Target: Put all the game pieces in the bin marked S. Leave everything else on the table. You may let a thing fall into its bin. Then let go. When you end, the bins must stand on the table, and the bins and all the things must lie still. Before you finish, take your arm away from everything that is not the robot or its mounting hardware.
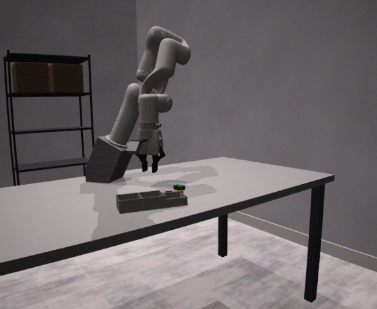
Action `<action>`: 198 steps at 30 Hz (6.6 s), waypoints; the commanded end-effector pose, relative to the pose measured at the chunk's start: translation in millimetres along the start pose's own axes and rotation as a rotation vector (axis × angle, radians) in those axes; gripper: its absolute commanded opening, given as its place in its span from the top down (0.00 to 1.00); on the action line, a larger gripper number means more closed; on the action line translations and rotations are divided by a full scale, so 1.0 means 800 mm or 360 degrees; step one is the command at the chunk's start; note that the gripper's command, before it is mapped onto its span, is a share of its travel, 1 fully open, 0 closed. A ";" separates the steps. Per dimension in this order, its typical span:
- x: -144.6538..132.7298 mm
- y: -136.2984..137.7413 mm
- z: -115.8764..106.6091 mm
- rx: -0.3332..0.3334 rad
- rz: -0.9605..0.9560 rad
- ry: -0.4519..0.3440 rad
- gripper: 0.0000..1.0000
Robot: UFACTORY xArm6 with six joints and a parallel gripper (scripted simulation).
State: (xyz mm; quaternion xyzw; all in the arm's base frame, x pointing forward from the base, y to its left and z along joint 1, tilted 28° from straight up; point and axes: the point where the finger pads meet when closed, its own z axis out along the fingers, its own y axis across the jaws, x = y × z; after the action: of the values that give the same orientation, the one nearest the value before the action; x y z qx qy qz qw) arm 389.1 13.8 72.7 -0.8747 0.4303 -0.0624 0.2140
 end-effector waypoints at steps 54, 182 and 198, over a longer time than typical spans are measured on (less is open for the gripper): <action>-0.015 0.047 0.049 0.0072 0.2075 -0.0009 0.59; -0.015 0.047 0.058 0.0072 0.2075 -0.0009 1.00; 0.007 0.043 0.049 0.0072 0.2075 -0.0009 1.00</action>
State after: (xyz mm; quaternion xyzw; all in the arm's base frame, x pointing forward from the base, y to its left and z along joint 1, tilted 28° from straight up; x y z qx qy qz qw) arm 367.6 13.9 20.4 -0.4301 0.8706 0.0743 0.2269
